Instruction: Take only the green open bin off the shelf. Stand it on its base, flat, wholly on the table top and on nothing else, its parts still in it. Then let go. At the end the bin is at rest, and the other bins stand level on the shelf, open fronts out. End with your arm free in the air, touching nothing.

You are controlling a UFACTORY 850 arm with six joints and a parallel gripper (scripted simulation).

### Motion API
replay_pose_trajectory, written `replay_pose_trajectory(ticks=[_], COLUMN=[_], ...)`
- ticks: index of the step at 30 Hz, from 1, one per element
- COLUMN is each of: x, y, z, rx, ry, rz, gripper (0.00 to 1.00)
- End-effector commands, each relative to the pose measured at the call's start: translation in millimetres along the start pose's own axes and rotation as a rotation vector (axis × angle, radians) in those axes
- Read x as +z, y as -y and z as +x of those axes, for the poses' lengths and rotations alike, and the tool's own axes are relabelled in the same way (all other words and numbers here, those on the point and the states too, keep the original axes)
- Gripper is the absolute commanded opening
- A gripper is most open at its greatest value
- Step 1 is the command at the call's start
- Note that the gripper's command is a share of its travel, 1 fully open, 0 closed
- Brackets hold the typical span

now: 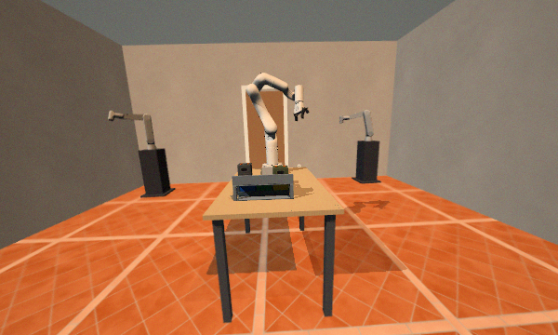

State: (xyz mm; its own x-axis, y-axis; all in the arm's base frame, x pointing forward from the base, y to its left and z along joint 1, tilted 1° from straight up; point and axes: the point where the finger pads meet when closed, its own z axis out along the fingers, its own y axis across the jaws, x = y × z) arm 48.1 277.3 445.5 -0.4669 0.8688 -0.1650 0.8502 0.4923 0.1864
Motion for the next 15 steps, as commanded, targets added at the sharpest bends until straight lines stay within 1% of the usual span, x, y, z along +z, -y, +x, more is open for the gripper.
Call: replay_pose_trajectory(ticks=[1, 2, 7, 15], x=[-0.6, -0.6, -0.6, -0.6], y=[-0.3, -0.3, -0.3, -0.3], z=[0.2, 0.2, 0.2, 0.2], rx=[0.005, 0.005, 0.24, 0.24], ry=[-0.002, -0.002, -0.044, -0.044], rz=[0.002, 0.002, 0.1, 0.1], gripper=[1.0, 1.0, 1.0, 1.0])
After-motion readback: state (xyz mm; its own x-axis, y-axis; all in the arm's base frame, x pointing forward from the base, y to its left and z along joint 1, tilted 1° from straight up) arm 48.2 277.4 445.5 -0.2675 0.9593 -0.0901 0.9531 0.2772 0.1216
